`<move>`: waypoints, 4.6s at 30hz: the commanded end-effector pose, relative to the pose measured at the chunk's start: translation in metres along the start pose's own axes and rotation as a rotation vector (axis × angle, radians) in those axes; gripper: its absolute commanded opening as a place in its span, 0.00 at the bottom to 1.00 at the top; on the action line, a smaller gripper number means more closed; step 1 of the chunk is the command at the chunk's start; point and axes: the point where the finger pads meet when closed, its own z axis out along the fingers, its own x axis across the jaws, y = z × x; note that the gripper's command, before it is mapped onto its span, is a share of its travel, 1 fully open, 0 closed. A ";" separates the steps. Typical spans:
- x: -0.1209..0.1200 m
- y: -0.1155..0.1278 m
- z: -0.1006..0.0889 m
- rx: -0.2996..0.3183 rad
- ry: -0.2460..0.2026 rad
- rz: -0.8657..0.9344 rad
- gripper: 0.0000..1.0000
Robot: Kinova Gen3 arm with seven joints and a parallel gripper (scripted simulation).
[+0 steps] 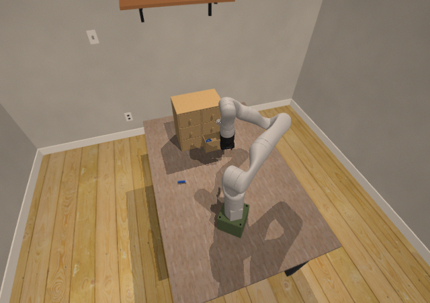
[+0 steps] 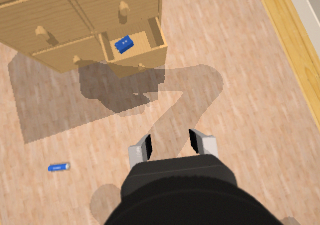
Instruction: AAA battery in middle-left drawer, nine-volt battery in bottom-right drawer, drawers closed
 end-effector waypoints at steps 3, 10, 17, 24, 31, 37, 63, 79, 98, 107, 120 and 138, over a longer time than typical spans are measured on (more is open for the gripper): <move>0.000 -0.001 -0.002 -0.063 -0.084 -0.170 1.00; 0.000 -0.001 -0.003 -0.060 -0.084 -0.190 1.00; 0.000 0.000 -0.003 -0.059 -0.084 -0.198 1.00; 0.000 0.000 -0.003 -0.059 -0.084 -0.199 1.00; -0.007 -0.001 -0.001 -0.053 -0.108 -0.207 1.00; -0.027 -0.001 0.004 -0.036 -0.171 -0.227 1.00; -0.141 -0.041 0.011 0.261 -0.564 -0.263 1.00; -0.116 -0.083 0.038 0.502 -0.497 -0.175 1.00; -0.037 -0.073 0.090 0.540 -0.220 -0.160 1.00; -0.021 -0.066 0.099 0.528 -0.163 -0.169 1.00; -0.020 -0.065 0.100 0.527 -0.159 -0.170 0.00; -0.020 -0.065 0.100 0.527 -0.159 -0.170 0.00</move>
